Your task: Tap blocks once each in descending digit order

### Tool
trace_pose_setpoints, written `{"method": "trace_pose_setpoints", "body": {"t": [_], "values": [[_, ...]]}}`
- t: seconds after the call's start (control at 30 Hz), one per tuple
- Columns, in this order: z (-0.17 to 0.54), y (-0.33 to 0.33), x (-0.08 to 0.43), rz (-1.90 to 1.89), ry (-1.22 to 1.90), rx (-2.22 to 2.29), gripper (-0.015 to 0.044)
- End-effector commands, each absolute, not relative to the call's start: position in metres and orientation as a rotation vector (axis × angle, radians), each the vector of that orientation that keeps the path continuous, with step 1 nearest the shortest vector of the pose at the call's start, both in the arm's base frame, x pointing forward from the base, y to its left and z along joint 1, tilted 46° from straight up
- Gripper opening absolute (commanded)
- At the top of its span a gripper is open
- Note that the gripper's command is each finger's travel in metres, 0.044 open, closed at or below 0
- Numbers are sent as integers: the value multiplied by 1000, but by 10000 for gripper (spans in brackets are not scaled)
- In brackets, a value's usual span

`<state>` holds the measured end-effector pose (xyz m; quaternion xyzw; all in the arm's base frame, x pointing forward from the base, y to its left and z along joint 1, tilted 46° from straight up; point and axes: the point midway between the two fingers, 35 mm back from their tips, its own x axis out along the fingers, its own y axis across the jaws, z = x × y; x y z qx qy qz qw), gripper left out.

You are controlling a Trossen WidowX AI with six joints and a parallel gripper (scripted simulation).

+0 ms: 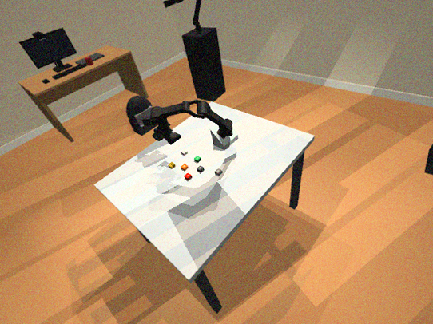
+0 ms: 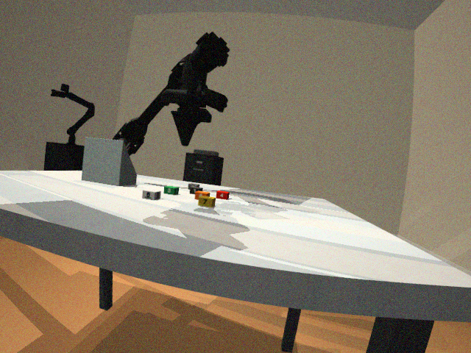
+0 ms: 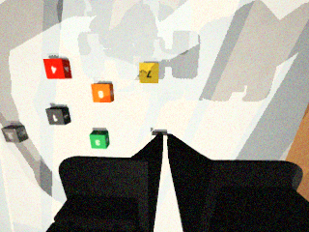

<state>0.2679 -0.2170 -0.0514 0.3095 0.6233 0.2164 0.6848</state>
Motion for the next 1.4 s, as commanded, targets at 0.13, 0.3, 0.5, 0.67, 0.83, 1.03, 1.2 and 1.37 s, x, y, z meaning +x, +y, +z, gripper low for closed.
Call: {"method": "trace_pose_setpoints", "body": {"t": [0.13, 0.3, 0.5, 0.67, 0.83, 1.03, 1.2, 1.37], "values": [[-61, -207, 193, 486, 1404, 708, 20], [-69, -201, 195, 486, 1405, 707, 20], [-118, -151, 204, 489, 1401, 709, 20], [-119, -150, 204, 489, 1401, 709, 20], [-124, -146, 205, 489, 1401, 709, 20], [-130, -139, 206, 489, 1401, 709, 20], [-136, -133, 207, 490, 1400, 710, 20], [-140, -129, 208, 490, 1400, 710, 20]]}}
